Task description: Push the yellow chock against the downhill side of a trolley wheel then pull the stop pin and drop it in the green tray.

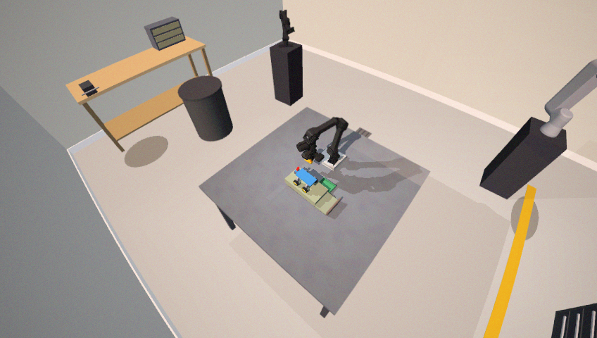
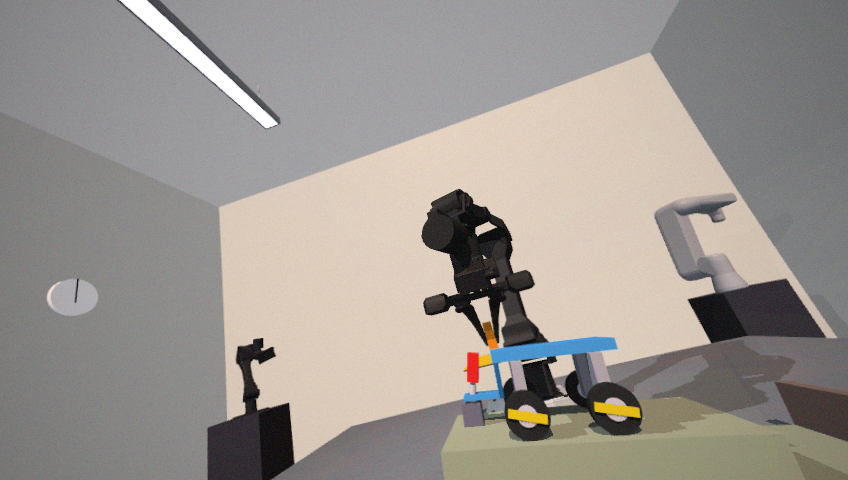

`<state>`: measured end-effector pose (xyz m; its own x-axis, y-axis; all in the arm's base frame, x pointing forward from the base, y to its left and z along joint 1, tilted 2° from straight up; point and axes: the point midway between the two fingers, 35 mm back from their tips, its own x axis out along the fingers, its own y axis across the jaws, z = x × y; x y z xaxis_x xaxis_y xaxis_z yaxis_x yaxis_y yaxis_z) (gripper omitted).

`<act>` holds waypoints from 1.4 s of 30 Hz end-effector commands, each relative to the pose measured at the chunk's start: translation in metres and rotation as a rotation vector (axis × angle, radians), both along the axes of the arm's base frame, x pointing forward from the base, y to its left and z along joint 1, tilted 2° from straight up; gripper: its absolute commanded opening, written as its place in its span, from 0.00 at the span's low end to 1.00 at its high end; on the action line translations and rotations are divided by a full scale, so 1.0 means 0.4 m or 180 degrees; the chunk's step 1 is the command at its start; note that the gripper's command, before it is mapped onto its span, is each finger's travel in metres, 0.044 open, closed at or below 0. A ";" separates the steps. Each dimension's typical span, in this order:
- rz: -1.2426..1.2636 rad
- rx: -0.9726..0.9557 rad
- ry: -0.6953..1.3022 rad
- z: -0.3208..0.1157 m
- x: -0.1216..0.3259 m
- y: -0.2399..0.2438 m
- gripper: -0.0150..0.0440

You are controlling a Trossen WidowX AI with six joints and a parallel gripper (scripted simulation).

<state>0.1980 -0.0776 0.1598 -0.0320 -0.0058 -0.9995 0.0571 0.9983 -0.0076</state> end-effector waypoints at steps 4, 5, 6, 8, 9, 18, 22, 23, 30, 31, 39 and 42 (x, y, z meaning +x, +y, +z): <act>-0.0009 0.0009 -0.0033 -0.003 0.017 0.057 0.25; -0.0009 0.0009 -0.0033 -0.004 0.019 0.065 0.25; -0.0009 0.0010 -0.0033 -0.004 0.022 0.073 0.25; -0.0009 0.0012 -0.0034 -0.006 0.027 0.090 0.25; -0.0009 0.0013 -0.0034 -0.006 0.029 0.098 0.25; -0.0009 0.0021 -0.0036 -0.010 0.050 0.174 0.25; -0.0009 0.0025 -0.0037 -0.011 0.059 0.208 0.25; -0.0009 0.0025 -0.0037 -0.012 0.061 0.216 0.25; -0.0009 0.0032 -0.0038 -0.016 0.077 0.281 0.25; -0.0009 0.0033 -0.0039 -0.017 0.079 0.290 0.25; -0.0009 0.0041 -0.0040 -0.021 0.100 0.366 0.25; -0.0009 0.0044 -0.0041 -0.022 0.109 0.397 0.25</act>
